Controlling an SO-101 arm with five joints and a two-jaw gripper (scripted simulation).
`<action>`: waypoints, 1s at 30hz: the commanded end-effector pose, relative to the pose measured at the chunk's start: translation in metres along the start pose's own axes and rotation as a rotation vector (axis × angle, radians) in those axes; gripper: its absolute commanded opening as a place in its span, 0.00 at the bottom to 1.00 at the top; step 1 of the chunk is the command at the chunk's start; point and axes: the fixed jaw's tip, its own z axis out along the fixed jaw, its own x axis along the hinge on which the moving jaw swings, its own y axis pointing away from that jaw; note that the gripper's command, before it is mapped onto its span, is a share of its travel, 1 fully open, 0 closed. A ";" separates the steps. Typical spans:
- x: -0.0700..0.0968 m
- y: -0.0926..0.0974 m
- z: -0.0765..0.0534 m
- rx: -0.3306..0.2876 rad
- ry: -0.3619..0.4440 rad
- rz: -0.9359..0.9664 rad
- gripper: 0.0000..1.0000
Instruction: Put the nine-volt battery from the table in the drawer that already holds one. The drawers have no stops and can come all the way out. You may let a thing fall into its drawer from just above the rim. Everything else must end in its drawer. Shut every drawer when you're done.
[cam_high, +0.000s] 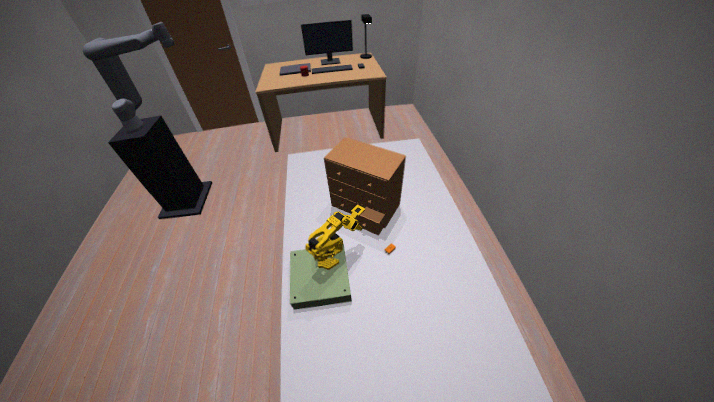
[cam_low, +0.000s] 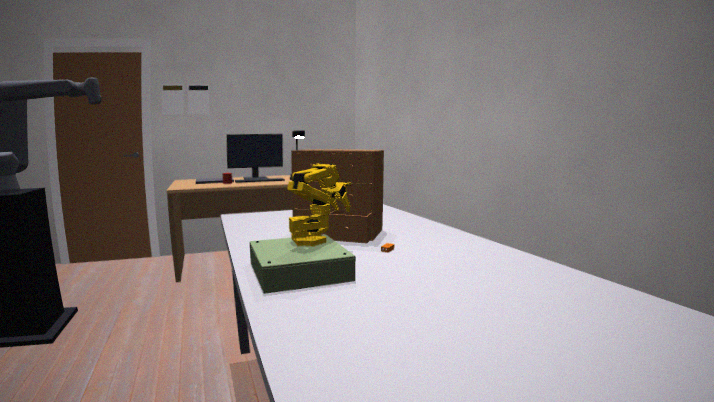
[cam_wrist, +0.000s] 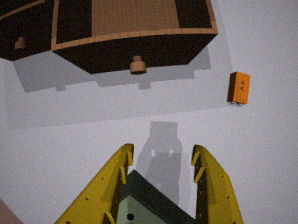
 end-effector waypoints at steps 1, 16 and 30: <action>0.004 0.000 0.002 -0.001 0.018 -0.005 0.21; 0.006 0.001 0.001 -0.007 0.017 -0.256 0.21; 0.009 0.002 0.001 -0.015 0.014 -0.558 0.21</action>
